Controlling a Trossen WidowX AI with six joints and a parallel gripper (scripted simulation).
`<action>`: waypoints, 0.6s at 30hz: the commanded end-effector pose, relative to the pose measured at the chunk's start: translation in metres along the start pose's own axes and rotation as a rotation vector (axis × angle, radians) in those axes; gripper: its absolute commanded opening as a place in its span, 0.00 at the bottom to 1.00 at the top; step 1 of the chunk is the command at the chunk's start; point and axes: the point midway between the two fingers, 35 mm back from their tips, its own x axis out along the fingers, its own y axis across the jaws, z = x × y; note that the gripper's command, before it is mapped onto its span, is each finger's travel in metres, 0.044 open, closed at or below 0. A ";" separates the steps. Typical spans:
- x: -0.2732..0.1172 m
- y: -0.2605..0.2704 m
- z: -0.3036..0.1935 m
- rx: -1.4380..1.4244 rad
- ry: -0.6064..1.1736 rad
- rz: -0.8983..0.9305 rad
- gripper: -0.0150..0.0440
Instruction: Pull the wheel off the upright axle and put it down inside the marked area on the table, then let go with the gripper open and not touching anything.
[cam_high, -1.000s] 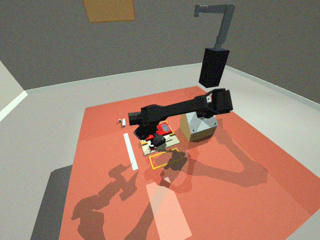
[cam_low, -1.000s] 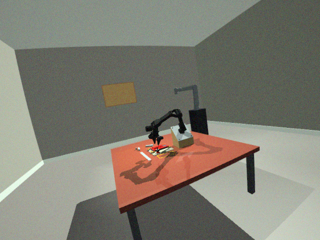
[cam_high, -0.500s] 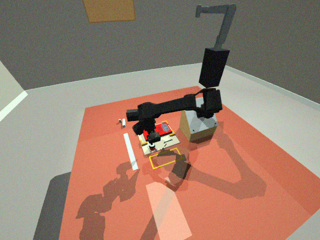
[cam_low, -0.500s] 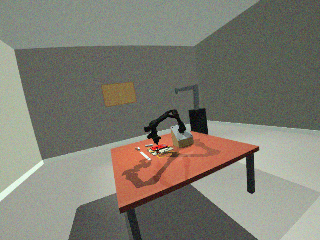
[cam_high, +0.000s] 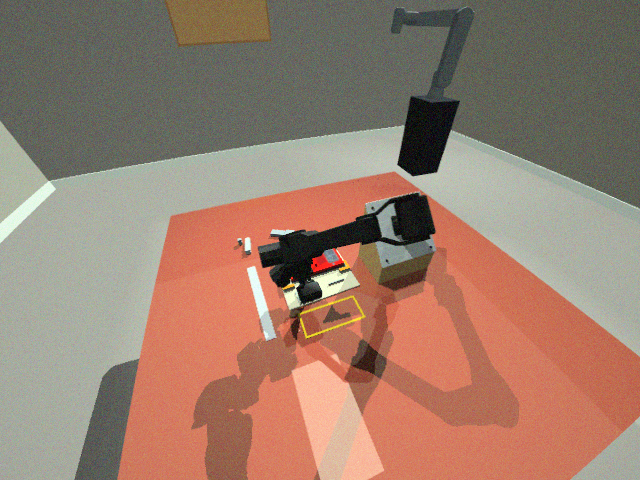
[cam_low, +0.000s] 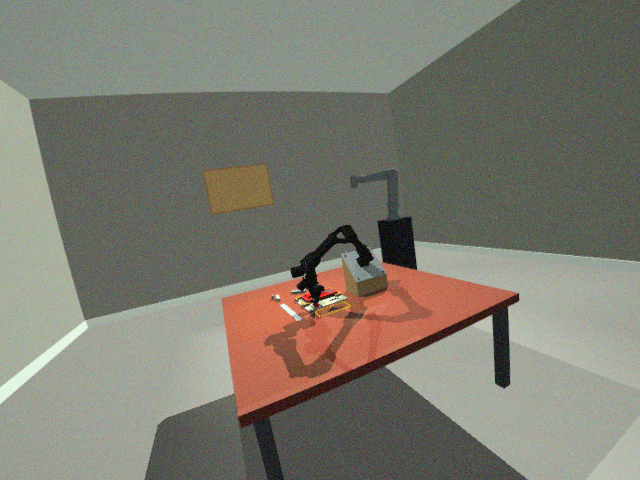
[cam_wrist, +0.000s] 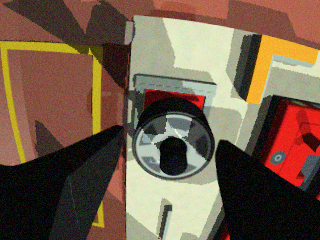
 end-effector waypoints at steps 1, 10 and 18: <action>-0.001 0.000 0.001 -0.002 -0.002 0.000 0.61; -0.001 0.000 0.001 -0.002 -0.002 0.000 0.44; -0.003 0.000 0.001 -0.002 -0.002 0.000 0.25</action>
